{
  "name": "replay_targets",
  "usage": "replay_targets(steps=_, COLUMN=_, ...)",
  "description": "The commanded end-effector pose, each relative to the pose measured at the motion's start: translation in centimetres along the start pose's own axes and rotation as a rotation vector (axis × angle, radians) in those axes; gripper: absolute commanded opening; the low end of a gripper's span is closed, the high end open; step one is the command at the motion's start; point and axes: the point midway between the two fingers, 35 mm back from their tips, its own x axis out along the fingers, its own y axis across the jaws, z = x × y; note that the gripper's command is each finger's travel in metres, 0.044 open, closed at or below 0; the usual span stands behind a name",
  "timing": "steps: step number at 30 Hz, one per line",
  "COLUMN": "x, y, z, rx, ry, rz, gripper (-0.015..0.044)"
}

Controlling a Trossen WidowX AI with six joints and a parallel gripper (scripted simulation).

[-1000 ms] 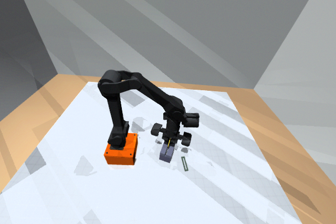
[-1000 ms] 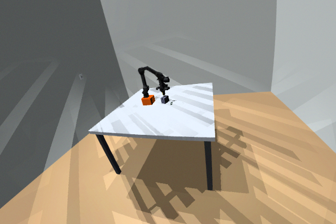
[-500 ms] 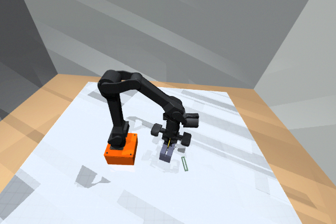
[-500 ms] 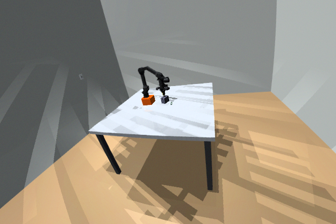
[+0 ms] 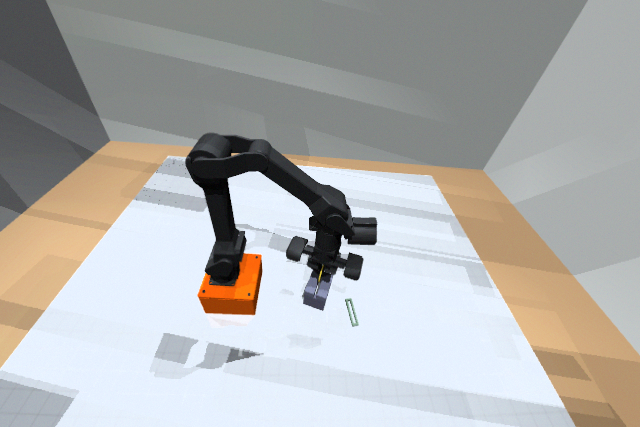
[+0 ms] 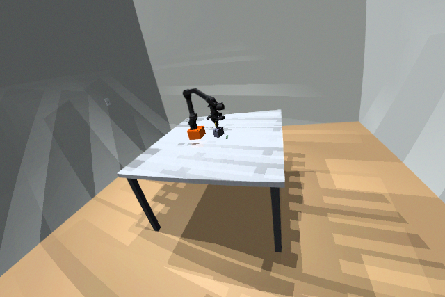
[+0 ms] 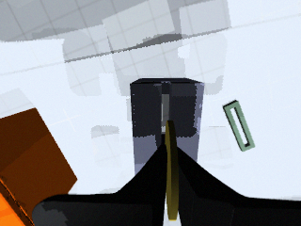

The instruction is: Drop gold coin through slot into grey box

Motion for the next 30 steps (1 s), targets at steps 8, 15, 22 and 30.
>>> replay_targets(steps=8, x=0.58, y=0.13, z=-0.04, rx=-0.002, ry=0.002, rz=0.006, gripper=0.0)
replay_targets(steps=15, x=0.87, y=0.15, z=-0.05, rx=0.001, ry=0.002, rz=0.006, gripper=0.0)
replay_targets(steps=22, x=1.11, y=0.22, z=-0.07, rx=0.004, ry=0.002, rz=0.006, gripper=0.0)
replay_targets(steps=30, x=1.01, y=0.01, z=-0.01, rx=0.0, ry=0.0, rz=0.001, gripper=0.0079)
